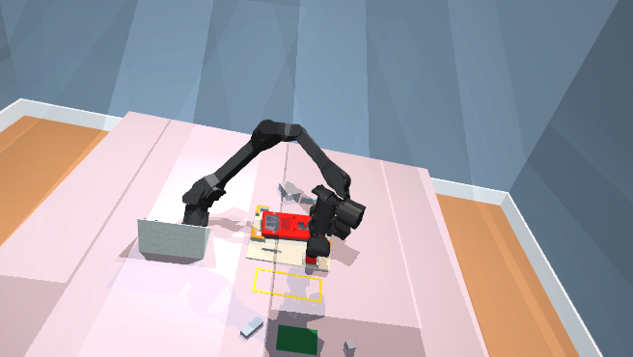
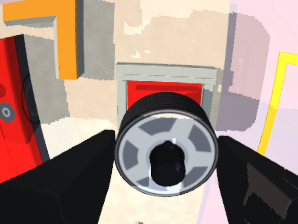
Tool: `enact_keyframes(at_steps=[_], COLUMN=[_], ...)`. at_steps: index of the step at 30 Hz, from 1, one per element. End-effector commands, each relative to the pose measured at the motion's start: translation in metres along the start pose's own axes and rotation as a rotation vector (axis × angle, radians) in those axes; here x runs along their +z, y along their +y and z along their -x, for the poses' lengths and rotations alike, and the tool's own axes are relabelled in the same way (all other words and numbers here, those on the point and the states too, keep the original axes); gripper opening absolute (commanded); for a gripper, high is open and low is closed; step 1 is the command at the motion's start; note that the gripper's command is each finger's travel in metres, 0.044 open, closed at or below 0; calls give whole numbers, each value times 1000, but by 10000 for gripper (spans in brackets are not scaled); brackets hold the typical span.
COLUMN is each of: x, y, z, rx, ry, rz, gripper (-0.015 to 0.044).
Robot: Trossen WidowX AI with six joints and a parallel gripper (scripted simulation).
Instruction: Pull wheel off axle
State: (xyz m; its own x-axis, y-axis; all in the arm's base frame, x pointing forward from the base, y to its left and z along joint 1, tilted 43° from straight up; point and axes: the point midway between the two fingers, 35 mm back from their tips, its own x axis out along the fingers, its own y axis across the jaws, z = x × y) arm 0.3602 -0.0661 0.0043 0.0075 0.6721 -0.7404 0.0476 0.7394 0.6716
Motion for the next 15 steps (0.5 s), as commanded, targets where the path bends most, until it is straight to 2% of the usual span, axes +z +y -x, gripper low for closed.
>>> enact_keyframes(at_steps=[1,15], x=[1,1], y=[-1,-1], z=[5,9], rx=[-4,-4], ry=[-4,-4], rz=[3,2], gripper=[0,0])
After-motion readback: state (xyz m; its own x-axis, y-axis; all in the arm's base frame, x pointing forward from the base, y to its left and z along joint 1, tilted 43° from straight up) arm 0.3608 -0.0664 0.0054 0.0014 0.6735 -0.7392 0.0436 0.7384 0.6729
